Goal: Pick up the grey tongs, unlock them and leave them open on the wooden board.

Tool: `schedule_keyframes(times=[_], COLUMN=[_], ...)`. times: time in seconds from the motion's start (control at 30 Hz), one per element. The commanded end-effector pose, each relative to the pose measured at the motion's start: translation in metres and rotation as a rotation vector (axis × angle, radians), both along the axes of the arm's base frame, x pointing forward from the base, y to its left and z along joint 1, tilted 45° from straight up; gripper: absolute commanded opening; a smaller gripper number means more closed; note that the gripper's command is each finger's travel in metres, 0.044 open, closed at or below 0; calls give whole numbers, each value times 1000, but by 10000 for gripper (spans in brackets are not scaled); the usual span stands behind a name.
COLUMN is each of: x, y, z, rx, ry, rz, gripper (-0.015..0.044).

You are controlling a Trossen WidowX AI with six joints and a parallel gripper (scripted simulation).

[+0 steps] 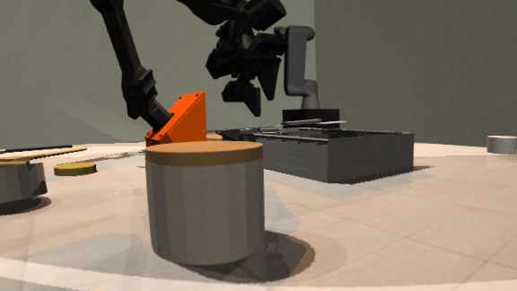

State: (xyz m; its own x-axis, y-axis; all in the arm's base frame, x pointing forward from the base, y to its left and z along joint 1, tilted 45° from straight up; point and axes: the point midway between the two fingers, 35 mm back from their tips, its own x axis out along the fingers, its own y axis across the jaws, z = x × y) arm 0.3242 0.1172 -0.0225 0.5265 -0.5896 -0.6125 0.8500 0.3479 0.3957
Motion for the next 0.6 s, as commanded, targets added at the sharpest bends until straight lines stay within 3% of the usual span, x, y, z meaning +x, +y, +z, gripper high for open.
schedule_keyframes(times=[0.0, 0.57], x=[-2, 12], y=[-3, -15], z=[-1, -16], rx=[-13, -9], ry=[2, 5], rz=[-3, -4], gripper=[260, 260])
